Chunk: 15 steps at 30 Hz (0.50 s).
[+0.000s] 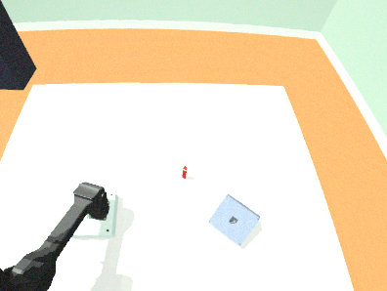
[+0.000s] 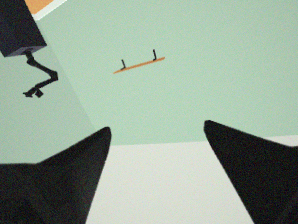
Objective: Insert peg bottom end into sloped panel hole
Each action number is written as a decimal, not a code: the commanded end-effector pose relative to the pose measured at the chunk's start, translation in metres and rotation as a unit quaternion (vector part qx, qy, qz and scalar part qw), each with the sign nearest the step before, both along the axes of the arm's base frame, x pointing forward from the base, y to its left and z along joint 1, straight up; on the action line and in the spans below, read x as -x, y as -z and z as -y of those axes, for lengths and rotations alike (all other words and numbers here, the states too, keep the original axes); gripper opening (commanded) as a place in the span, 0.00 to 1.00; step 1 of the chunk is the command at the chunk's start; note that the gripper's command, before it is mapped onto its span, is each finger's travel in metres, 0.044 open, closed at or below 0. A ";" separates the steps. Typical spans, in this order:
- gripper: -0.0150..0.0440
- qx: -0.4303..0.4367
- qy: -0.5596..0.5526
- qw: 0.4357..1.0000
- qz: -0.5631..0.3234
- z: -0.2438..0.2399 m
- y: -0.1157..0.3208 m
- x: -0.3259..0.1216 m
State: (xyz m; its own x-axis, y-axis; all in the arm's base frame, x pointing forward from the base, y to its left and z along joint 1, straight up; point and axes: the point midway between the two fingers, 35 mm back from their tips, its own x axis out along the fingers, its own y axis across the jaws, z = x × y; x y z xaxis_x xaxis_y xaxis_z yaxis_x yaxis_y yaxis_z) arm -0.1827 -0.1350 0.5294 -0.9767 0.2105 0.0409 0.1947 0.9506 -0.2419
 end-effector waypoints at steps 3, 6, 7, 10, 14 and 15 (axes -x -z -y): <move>1.00 0.013 0.006 1.000 -0.013 -0.012 -0.006 -0.001; 1.00 0.037 0.020 0.998 -0.040 -0.037 -0.018 -0.004; 1.00 0.046 0.026 0.997 -0.049 -0.045 -0.021 -0.005; 1.00 0.070 0.042 0.994 -0.076 -0.071 -0.031 -0.010; 1.00 0.101 0.068 0.986 -0.112 -0.107 -0.041 -0.020; 1.00 0.109 0.075 0.984 -0.121 -0.116 -0.043 -0.023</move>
State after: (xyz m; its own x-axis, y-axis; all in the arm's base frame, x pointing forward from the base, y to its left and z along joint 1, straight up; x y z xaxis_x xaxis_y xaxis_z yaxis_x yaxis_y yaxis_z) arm -0.1683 -0.0467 0.5667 -0.9258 0.3349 0.1755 0.2302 0.8674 -0.4412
